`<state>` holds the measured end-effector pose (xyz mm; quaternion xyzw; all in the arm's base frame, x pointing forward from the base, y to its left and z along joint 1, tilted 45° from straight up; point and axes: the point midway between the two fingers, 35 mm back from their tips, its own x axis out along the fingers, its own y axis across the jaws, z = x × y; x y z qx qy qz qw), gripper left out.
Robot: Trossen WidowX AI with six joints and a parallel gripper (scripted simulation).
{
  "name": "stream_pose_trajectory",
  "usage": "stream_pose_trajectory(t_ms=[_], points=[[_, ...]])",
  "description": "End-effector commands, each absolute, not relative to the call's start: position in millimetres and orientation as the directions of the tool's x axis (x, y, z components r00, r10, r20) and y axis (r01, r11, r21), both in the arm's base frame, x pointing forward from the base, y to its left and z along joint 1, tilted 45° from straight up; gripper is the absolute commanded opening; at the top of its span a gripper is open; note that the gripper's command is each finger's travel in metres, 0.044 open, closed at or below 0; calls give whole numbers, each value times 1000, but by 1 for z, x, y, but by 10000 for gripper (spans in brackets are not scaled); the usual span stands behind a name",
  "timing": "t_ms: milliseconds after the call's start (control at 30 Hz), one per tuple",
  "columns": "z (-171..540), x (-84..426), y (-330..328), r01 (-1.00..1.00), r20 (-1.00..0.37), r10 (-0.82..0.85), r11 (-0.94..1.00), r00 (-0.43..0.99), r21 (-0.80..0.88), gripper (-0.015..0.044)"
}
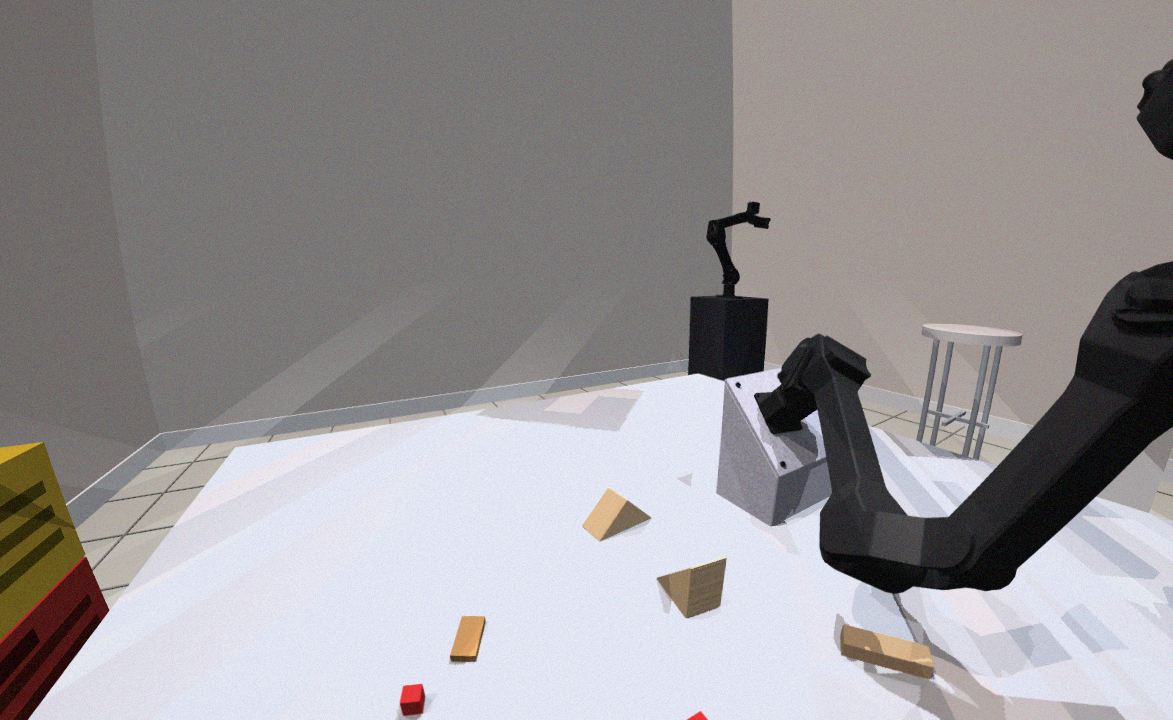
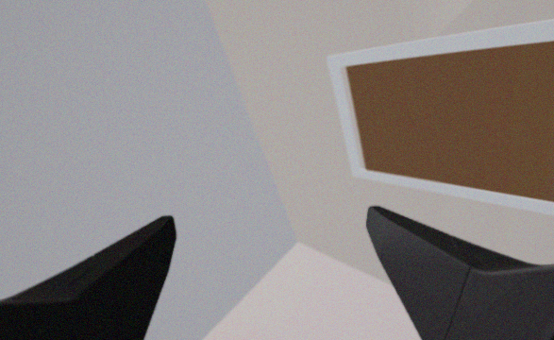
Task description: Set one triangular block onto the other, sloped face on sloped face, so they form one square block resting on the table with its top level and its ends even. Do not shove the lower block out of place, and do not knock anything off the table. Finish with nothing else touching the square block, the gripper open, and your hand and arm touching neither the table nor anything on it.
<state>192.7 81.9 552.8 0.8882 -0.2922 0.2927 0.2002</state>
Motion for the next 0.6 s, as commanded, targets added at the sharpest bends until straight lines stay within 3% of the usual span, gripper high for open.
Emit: stream_pose_trajectory(t_ms=[0,367,567], points=[[553,192,81,-636,637,-403,-751,657,180,426],[565,112,-23,-489,634,-524,-835,569,-252,440],[539,82,-112,-292,526,-620,-763,582,-576,440]])
